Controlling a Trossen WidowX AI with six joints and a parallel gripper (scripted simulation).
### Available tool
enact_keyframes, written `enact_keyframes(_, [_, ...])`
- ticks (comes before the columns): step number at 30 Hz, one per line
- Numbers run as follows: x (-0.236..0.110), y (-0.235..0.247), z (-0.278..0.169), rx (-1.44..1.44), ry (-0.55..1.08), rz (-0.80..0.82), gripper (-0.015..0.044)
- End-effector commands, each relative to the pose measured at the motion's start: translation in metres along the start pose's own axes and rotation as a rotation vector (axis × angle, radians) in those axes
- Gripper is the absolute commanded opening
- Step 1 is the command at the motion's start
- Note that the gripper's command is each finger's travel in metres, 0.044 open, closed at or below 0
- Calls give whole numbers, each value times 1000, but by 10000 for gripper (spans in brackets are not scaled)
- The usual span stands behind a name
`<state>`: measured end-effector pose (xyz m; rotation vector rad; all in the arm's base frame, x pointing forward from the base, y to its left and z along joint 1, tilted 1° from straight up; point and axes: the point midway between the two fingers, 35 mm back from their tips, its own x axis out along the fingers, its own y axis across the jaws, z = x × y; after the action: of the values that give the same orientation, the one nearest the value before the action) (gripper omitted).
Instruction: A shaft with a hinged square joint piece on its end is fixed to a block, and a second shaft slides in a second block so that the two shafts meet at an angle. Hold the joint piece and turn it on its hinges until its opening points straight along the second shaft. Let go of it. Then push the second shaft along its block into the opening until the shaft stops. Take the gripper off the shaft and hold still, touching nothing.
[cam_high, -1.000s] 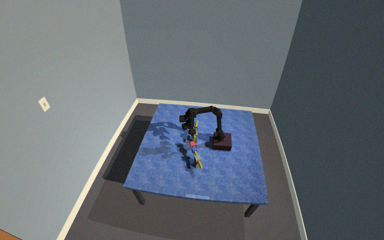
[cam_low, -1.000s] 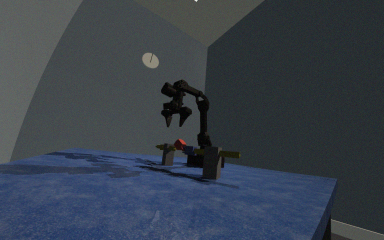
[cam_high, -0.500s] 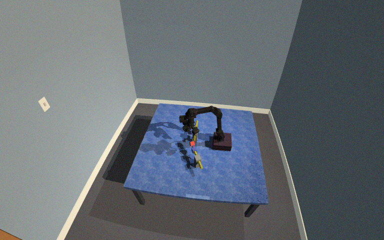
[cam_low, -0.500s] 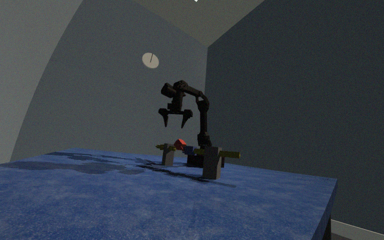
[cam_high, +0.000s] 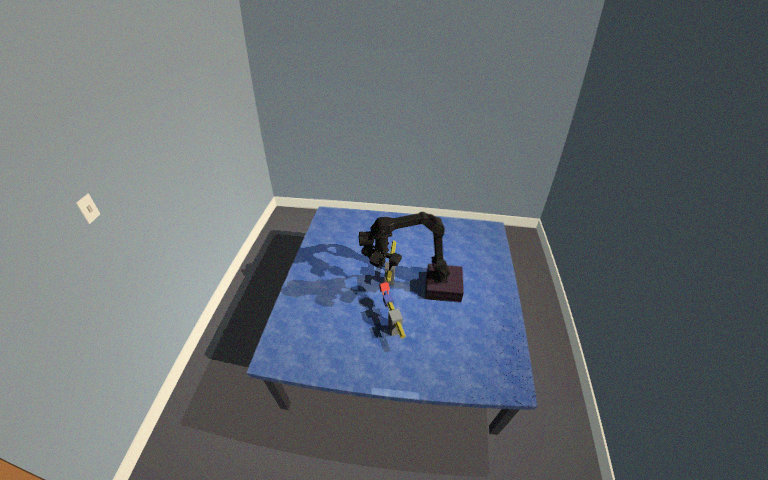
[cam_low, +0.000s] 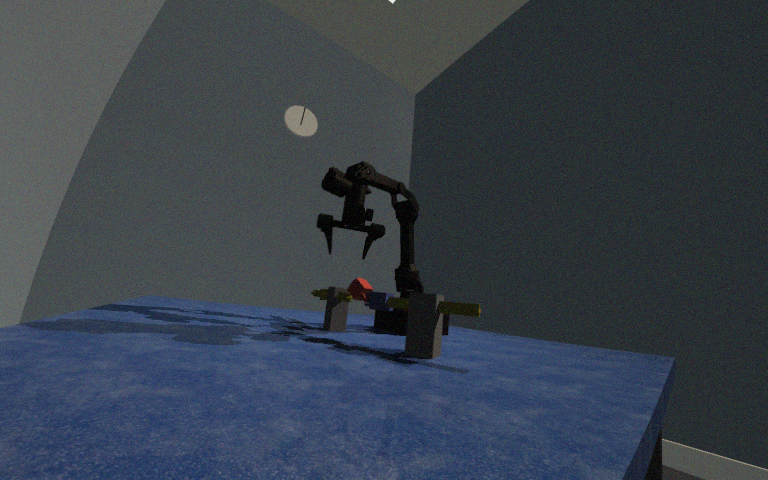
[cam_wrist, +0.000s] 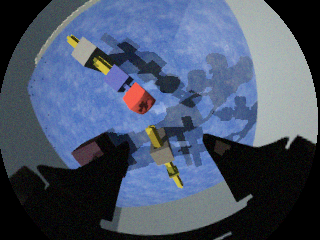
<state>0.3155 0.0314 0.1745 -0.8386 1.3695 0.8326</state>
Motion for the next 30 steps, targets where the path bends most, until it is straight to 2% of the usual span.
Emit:
enact_keyframes(1, [2, 0, 1, -140, -2, 2, 440])
enact_keyframes(21, [7, -1, 1, -732, -2, 1, 440])
enact_keyframes(30, [10, -1, 1, -752, -2, 1, 440])
